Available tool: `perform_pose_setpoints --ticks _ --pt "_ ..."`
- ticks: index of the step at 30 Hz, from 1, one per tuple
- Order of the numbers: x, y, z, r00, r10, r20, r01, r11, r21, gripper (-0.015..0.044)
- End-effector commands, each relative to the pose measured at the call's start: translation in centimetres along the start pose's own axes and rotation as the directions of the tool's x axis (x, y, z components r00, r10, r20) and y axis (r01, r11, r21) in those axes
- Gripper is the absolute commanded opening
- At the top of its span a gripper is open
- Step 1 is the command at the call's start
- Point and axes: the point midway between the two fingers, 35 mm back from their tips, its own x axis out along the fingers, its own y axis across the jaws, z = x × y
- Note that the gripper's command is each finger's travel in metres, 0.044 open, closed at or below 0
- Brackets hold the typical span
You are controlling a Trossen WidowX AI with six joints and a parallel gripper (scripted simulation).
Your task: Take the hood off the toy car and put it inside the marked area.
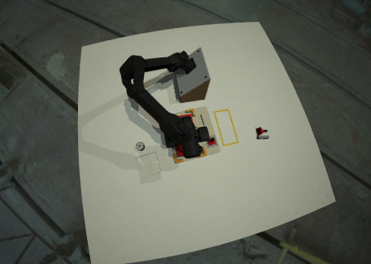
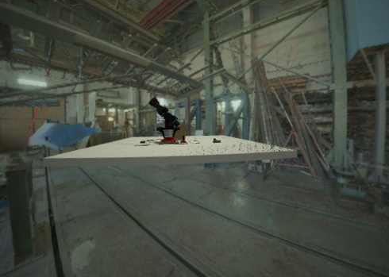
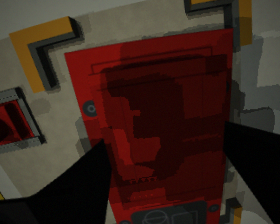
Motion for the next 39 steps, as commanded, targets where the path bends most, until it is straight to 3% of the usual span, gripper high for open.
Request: perform_pose_setpoints --ticks 1,6,39 --pt "-0.2 0.0 0.0 1.0 0.0 0.0 0.0 1.0 0.002 0.0111" --pt "-0.5 0.0 0.0 1.0 0.001 0.0 -0.001 1.0 0.002 0.0" --pt "-3.1 0.1 0.1 1.0 0.002 0.0 -0.002 1.0 0.002 0.0"
